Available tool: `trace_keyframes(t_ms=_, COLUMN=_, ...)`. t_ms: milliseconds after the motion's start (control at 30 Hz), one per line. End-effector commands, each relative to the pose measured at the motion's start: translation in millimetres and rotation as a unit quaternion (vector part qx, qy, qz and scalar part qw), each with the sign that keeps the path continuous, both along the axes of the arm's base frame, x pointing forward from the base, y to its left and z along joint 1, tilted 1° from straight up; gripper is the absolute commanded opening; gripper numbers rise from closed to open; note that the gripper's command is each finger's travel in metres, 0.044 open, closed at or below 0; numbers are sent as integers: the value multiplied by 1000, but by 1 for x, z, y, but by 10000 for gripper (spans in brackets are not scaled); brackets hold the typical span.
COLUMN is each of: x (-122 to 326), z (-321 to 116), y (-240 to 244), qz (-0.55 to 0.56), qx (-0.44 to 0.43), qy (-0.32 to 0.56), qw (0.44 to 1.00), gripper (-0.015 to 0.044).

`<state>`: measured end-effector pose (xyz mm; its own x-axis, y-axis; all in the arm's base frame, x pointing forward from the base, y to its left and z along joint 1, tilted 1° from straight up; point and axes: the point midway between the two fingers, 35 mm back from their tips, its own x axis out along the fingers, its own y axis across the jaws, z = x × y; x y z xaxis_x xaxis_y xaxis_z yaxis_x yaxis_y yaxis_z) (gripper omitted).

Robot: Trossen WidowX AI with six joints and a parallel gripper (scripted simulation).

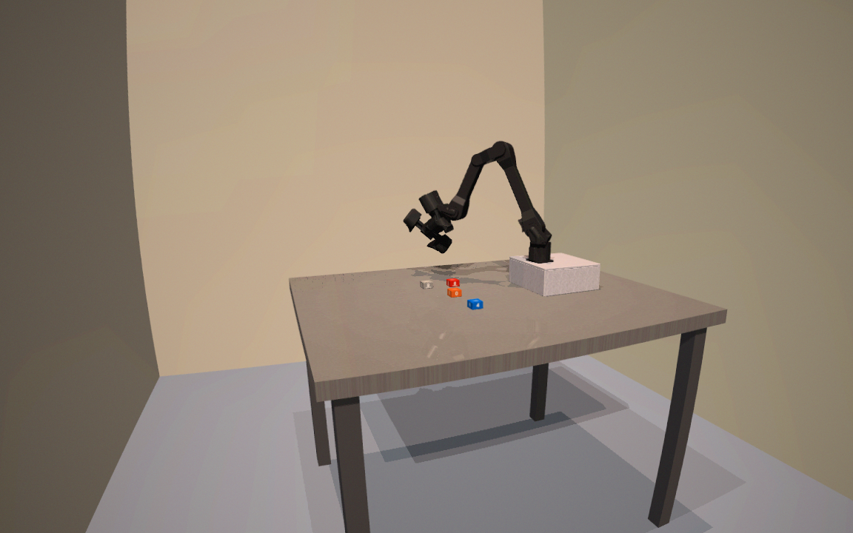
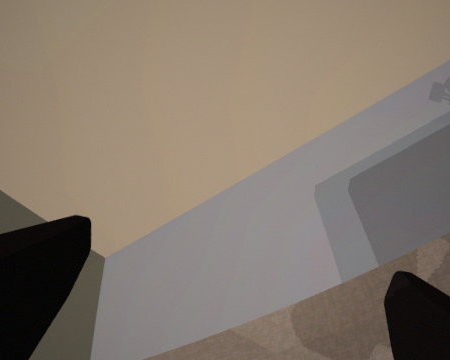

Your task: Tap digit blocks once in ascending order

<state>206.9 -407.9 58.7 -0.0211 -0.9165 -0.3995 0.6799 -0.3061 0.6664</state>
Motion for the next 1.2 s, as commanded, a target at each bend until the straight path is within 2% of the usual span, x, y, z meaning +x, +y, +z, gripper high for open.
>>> trace_keyframes(t_ms=0, x=2, z=-1, y=1, qz=7, qx=5, qy=9, qw=1000, gripper=400)
trace_keyframes(t_ms=100, x=23, z=-8, y=22, qz=112, qx=71, qy=129, qw=983, gripper=400)
trace_keyframes(t_ms=167, x=36, z=-14, y=45, qz=209, qx=121, qy=224, qw=944, gripper=400)
trace_keyframes(t_ms=233, x=46, z=-17, y=72, qz=307, qx=164, qy=308, qw=885, gripper=400)
trace_keyframes(t_ms=367, x=51, z=-14, y=131, qz=489, qx=220, qy=428, qw=728, gripper=400)
trace_keyframes(t_ms=600, x=42, z=-2, y=190, qz=634, qx=243, qy=484, qw=552, gripper=400)
trace_keyframes(t_ms=800, x=25, z=18, y=244, qz=744, qx=242, qy=492, qw=383, gripper=400)
trace_keyframes(t_ms=867, x=22, z=21, y=250, qz=754, qx=241, qy=490, qw=364, gripper=400)
trace_keyframes(t_ms=1167, x=22, z=21, y=250, qz=754, qx=241, qy=490, qw=364, gripper=400)
